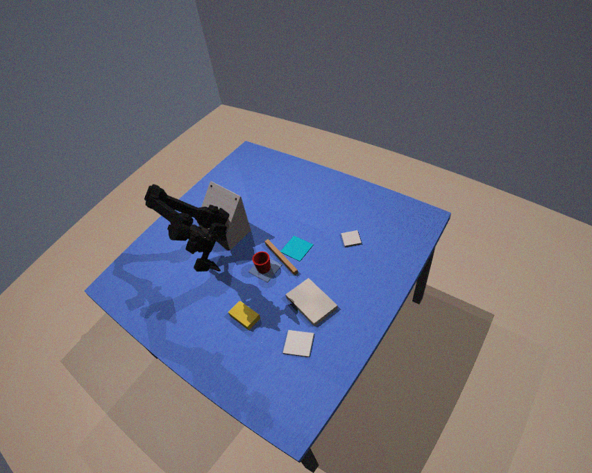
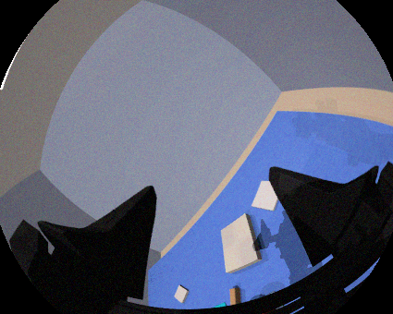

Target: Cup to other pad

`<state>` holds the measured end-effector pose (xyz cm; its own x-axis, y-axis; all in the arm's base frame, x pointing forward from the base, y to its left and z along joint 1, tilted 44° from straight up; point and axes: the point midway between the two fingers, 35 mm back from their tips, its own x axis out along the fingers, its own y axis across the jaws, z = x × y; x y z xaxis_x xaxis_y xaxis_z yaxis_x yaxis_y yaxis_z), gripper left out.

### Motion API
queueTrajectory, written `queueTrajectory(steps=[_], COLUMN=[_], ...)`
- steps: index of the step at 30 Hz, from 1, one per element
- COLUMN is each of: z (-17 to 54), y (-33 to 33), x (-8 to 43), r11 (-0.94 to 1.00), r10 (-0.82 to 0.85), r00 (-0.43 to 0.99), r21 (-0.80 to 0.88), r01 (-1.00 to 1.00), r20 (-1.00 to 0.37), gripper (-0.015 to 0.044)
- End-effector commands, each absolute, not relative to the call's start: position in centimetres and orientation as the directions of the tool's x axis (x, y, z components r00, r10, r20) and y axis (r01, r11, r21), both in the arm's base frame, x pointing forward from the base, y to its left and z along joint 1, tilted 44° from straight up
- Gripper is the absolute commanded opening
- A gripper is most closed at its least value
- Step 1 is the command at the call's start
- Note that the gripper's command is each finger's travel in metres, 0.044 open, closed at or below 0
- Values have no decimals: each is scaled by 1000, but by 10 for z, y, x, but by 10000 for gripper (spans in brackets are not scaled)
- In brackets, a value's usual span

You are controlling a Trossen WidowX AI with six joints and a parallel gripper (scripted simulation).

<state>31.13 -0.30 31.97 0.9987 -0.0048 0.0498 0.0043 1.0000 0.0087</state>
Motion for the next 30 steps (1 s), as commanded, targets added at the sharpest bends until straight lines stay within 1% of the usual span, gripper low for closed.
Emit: queueTrajectory(steps=[1,2,4,6,7,9,10,12,14,16,18,20,22,24,30], z=[316,305,264,218,197,162,144,113,88,67,51,40,33,30,30], y=[-3,-3,-1,1,2,4,4,4,3,1,-3,-7,-10,-12,-12], x=[313,318,332,339,339,336,332,321,308,293,276,260,246,238,237], r11=[1000,997,969,909,873,797,753,664,572,476,373,274,196,155,150], r10=[-8,-17,-53,-96,-119,-166,-194,-255,-323,-399,-488,-579,-648,-687,-692], r00=[999,1000,980,922,883,795,742,629,513,396,278,176,112,82,78], r21=[25,73,229,345,377,396,388,340,268,182,91,13,-22,-35,-37], r01=[7,18,97,234,311,456,532,667,775,860,923,962,980,987,988], r20=[34,-14,-191,-374,-455,-583,-642,-735,-795,-827,-827,-796,-753,-722,-718], gripper=[374,347,295,242,216,164,148,148,148,148,148,148,148,148,148])
